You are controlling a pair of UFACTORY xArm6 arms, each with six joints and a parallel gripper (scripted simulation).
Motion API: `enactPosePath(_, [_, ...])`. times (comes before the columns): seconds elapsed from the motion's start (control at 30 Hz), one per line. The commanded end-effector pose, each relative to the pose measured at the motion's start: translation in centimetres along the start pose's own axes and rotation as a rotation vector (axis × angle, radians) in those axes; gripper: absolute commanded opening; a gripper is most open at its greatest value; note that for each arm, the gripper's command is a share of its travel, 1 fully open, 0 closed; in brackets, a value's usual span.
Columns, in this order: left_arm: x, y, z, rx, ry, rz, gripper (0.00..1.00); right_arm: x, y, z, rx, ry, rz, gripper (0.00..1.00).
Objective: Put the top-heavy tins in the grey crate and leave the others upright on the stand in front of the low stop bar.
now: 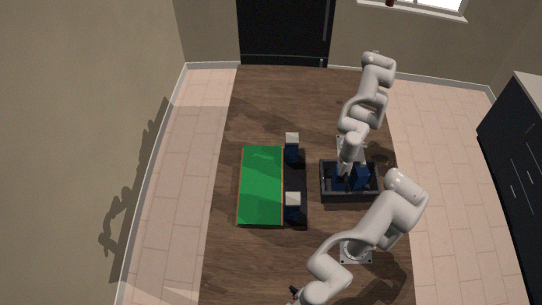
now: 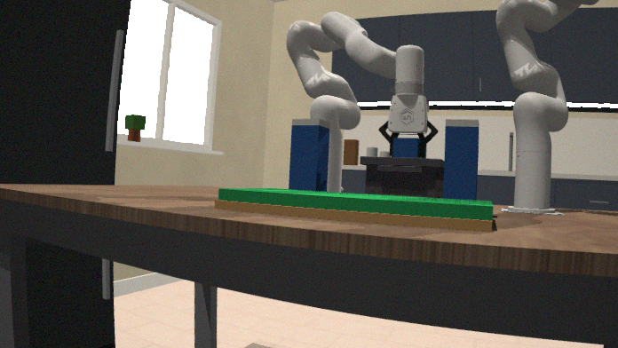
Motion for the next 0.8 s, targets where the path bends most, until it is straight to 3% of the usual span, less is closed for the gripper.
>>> enactPosePath(0.0, [0.06,0.15,0.0,0.0,0.0,0.004,1.0,-0.05,0.15,0.11,-0.004,0.0,-0.002,0.0])
enactPosePath(0.13, [0.06,0.15,0.0,0.0,0.0,0.004,1.0,-0.05,0.15,0.11,-0.004,0.0,-0.002,0.0])
enactPosePath(0.17, [0.06,0.15,0.0,0.0,0.0,0.004,1.0,-0.05,0.16,0.11,-0.004,0.0,-0.002,1.0])
enactPosePath(0.77, [0.06,0.15,0.0,0.0,0.0,0.004,1.0,-0.05,0.16,0.12,-0.004,0.0,-0.002,1.0])
Point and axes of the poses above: on each arm, the point where the finger pads meet when closed, its own y axis back along the fingers, its own z axis across the jaws, x = y × z, the point moved 7 cm from there along y, back along the fingers, and after that the axes turned 3 degrees about y, right-handed, at the moved point
